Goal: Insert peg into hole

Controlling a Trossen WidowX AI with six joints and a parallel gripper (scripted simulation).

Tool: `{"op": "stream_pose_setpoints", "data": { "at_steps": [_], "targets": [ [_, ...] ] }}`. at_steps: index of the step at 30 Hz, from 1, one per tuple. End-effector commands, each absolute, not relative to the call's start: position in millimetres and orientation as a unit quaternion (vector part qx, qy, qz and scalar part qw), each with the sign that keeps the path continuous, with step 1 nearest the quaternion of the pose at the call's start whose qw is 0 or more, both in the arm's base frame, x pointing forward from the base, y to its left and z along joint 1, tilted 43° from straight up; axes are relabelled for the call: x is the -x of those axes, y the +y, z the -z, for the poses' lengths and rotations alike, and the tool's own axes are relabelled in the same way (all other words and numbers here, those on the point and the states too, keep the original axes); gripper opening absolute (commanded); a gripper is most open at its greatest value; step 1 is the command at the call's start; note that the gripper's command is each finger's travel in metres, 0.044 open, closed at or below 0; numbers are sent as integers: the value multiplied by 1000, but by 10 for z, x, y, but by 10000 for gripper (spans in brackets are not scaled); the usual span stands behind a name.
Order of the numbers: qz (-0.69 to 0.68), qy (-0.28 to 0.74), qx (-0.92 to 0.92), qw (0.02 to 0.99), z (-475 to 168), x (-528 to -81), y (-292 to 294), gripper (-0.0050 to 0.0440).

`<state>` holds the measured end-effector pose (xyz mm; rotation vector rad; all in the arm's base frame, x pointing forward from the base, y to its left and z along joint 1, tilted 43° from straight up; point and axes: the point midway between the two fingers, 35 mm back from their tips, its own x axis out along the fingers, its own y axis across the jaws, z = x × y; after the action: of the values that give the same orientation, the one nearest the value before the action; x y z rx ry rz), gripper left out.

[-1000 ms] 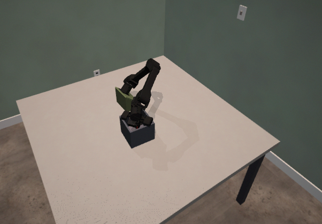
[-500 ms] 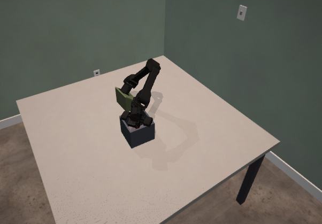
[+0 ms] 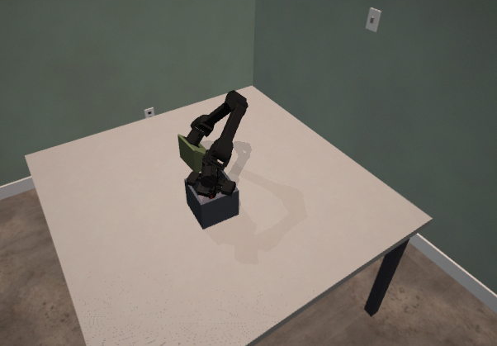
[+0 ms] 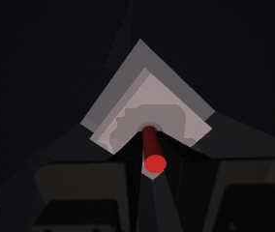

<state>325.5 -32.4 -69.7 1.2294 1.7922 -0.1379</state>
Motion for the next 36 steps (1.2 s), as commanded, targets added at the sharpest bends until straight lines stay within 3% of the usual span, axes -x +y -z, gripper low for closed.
{"op": "stream_pose_setpoints", "data": {
  "at_steps": [1, 4, 6, 10, 36],
  "targets": [
    [56, 729, -500, 464, 697, -3255, -321, 0],
    [56, 729, -500, 464, 697, -3255, -321, 72],
    [56, 729, -500, 464, 697, -3255, -321, 72],
    [56, 729, -500, 464, 697, -3255, -321, 150],
    [57, 730, -500, 463, 391, -3313, -622, 150]
  ]
}}
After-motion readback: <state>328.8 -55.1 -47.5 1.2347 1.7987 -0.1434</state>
